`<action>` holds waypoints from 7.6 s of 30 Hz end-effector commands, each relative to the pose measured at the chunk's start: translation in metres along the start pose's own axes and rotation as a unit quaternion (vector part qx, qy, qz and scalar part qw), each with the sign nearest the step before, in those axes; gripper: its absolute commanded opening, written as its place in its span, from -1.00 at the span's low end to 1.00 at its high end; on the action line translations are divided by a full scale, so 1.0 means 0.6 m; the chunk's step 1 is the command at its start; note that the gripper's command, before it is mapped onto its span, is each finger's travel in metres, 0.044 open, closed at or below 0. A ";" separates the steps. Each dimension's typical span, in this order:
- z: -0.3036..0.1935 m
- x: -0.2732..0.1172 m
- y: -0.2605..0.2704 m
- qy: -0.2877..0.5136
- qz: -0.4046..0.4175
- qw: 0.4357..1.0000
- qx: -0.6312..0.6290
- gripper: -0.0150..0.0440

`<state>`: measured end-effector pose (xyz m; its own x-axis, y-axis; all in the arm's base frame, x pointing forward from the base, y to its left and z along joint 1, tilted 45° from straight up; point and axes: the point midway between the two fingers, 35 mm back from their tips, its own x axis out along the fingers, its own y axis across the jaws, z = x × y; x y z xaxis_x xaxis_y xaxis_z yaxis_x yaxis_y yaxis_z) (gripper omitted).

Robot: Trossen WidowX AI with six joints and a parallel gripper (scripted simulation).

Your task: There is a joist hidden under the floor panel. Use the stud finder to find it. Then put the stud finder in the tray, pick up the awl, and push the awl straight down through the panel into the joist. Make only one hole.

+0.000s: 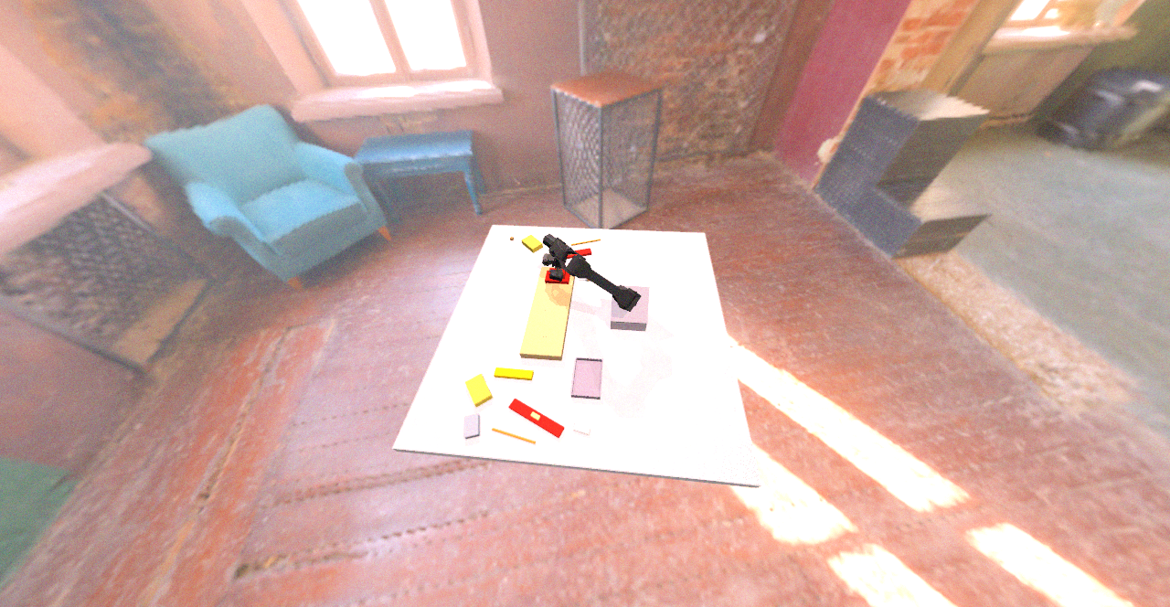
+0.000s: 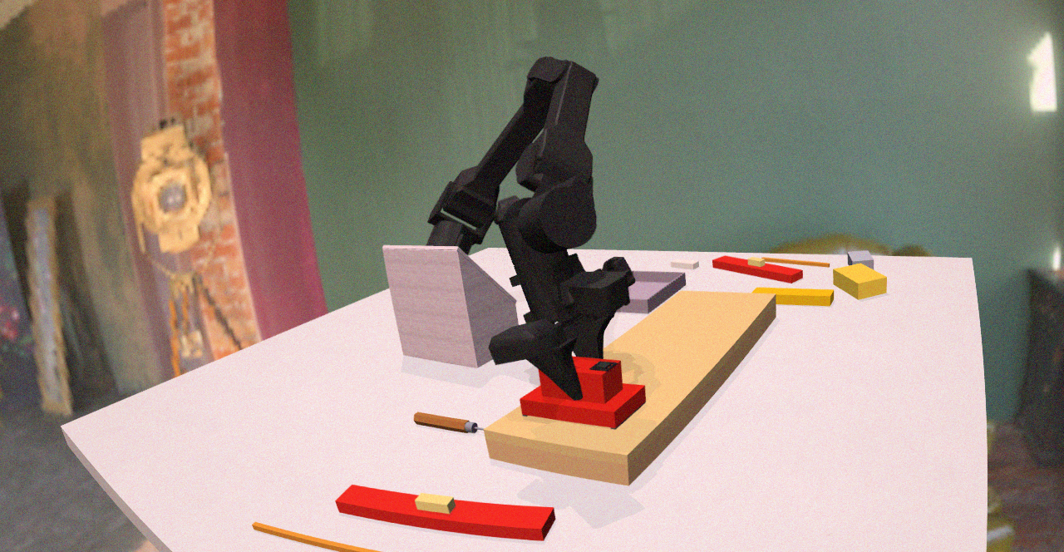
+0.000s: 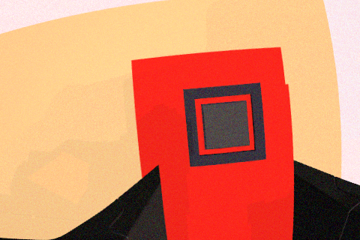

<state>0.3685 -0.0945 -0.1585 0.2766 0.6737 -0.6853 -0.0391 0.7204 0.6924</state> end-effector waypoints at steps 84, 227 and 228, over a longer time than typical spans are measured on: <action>0.004 -0.001 0.492 0.001 0.011 1.000 0.006 -0.49; 0.000 0.002 0.041 0.000 0.004 1.000 0.003 -0.49; 0.000 0.002 0.035 0.000 0.004 1.000 0.002 -0.49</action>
<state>0.3677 -0.0709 -0.1375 0.2770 0.6830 -0.6758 -0.0360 0.7102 0.7030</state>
